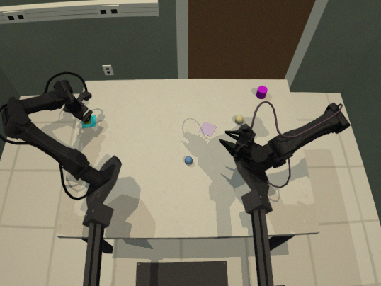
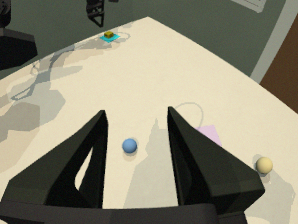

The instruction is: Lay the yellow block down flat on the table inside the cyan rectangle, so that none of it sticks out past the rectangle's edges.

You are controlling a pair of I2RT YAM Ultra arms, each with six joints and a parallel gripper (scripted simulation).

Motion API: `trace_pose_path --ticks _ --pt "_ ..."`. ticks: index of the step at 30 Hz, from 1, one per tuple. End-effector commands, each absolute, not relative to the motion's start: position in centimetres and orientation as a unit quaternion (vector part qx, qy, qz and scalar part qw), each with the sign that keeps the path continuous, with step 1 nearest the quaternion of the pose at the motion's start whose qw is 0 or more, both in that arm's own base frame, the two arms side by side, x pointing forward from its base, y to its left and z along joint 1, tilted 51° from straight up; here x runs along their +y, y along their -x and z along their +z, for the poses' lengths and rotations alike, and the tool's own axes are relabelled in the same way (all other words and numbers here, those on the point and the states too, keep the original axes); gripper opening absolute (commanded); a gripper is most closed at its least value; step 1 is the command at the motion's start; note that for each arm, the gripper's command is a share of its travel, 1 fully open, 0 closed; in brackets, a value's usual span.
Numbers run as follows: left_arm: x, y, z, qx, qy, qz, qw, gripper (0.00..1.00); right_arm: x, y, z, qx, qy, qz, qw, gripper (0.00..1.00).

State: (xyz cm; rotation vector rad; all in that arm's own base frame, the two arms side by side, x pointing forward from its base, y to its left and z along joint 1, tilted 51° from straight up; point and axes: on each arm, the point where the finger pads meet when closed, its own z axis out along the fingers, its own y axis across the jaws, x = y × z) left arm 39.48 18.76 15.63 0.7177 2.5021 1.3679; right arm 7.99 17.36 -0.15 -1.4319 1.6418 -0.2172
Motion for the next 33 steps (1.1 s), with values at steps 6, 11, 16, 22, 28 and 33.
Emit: trace_pose_path --ticks 6,11,16,22,28,33 --pt "17.4 -39.7 17.1 0.846 -0.086 0.468 0.241 1.00 17.8 -7.8 0.6 0.663 0.576 -0.082 0.471 0.46" --pt "17.0 -38.9 17.2 0.838 -0.007 0.459 0.295 1.00 17.8 -7.8 0.6 0.663 0.576 -0.082 0.471 0.46" --pt "16.6 -38.2 17.3 0.823 0.069 0.446 0.345 1.00 17.8 -7.8 0.6 0.663 0.576 -0.082 0.471 0.46" --pt "16.3 -37.5 17.2 0.806 0.131 0.432 0.383 1.00 17.8 -7.8 0.6 0.663 0.576 -0.082 0.471 0.46" --pt "15.7 -37.1 16.5 0.807 0.137 0.425 0.386 1.00 17.8 -7.8 0.6 0.663 0.576 -0.082 0.471 0.46" --pt "15.6 -37.1 16.4 0.808 0.135 0.425 0.385 1.00 17.8 -7.8 0.6 0.663 0.576 -0.082 0.471 0.46"
